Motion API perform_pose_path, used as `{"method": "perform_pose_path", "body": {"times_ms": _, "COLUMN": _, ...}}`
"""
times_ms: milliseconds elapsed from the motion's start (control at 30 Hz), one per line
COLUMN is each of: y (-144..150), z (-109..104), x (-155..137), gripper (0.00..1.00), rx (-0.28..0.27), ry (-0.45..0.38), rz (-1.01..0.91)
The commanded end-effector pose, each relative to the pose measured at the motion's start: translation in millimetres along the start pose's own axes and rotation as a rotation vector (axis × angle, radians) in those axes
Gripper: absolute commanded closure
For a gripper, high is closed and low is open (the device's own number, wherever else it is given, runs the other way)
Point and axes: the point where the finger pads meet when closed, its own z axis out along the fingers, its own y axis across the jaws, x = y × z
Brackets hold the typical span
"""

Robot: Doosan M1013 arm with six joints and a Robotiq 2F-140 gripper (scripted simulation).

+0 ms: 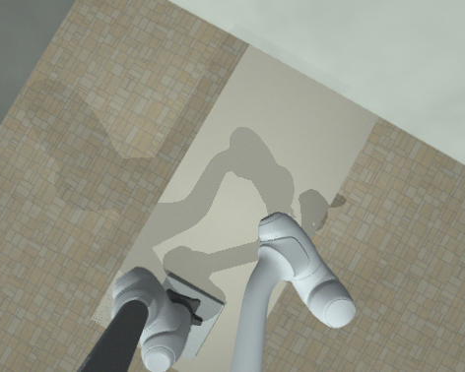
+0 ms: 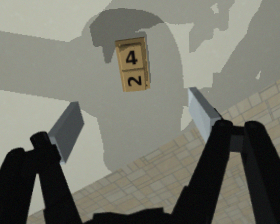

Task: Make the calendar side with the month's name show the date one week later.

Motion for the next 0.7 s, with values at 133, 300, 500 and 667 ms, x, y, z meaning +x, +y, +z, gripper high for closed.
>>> {"method": "perform_pose_path", "body": {"times_ms": 133, "y": 0.0, "z": -0.1, "x": 0.0, "gripper": 0.00, "rx": 0.000, "ry": 0.000, "rz": 0.000}}
{"method": "perform_pose_path", "body": {"times_ms": 300, "y": 0.0, "z": -0.1, "x": 0.0, "gripper": 0.00, "rx": 0.000, "ry": 0.000, "rz": 0.000}}
{"method": "perform_pose_path", "body": {"times_ms": 500, "y": 0.0, "z": -0.6, "x": 0.0, "gripper": 0.00, "rx": 0.000, "ry": 0.000, "rz": 0.000}}
{"method": "perform_pose_path", "body": {"times_ms": 667, "y": 0.0, "z": -7.0, "x": 0.0, "gripper": 0.00, "rx": 0.000, "ry": 0.000, "rz": 0.000}}
